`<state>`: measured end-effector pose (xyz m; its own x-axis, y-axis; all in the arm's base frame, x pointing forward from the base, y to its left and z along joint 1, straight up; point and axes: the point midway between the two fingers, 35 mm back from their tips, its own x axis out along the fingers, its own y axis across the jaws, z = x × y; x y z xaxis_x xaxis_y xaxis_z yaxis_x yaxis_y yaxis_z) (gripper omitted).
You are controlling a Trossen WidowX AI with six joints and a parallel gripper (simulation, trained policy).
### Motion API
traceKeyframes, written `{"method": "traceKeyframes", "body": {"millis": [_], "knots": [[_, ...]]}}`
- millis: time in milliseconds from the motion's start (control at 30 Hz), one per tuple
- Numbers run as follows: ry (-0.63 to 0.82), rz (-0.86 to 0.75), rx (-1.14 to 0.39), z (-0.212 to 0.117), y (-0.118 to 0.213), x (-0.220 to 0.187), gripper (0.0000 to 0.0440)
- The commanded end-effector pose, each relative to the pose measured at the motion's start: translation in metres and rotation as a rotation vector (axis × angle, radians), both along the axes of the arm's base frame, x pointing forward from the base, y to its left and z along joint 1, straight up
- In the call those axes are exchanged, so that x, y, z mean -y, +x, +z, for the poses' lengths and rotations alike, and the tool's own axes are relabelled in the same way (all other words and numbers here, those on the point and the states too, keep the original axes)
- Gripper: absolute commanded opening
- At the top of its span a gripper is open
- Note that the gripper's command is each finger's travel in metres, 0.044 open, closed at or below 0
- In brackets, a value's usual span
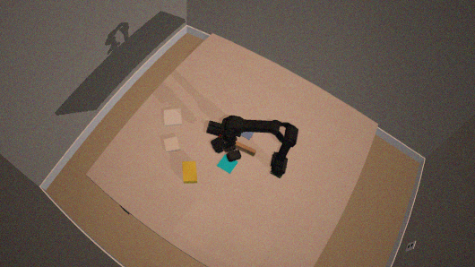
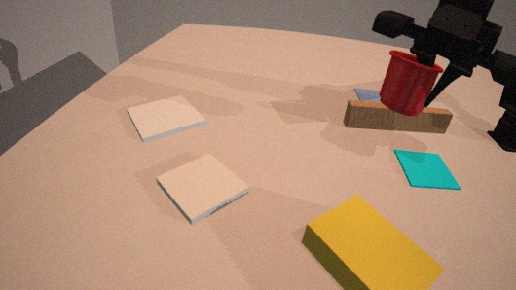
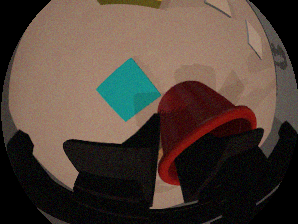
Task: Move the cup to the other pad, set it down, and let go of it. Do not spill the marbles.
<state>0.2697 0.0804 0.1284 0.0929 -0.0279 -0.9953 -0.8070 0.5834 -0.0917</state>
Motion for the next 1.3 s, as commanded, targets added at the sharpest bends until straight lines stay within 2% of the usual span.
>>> {"method": "traceKeyframes", "body": {"millis": [0,367,933,1200,1267], "knots": [[0.009,0.01,0.008,-0.002,-0.004,-0.009,0.0],[0.012,0.035,0.01,-0.021,-0.019,-0.032,0.0],[-0.009,0.019,-0.006,-0.063,-0.045,-0.038,0.0007],[0.016,0.011,0.018,-0.064,-0.046,-0.041,0.0052],[0.032,0.008,0.031,-0.061,-0.045,-0.042,0.0092]]}}
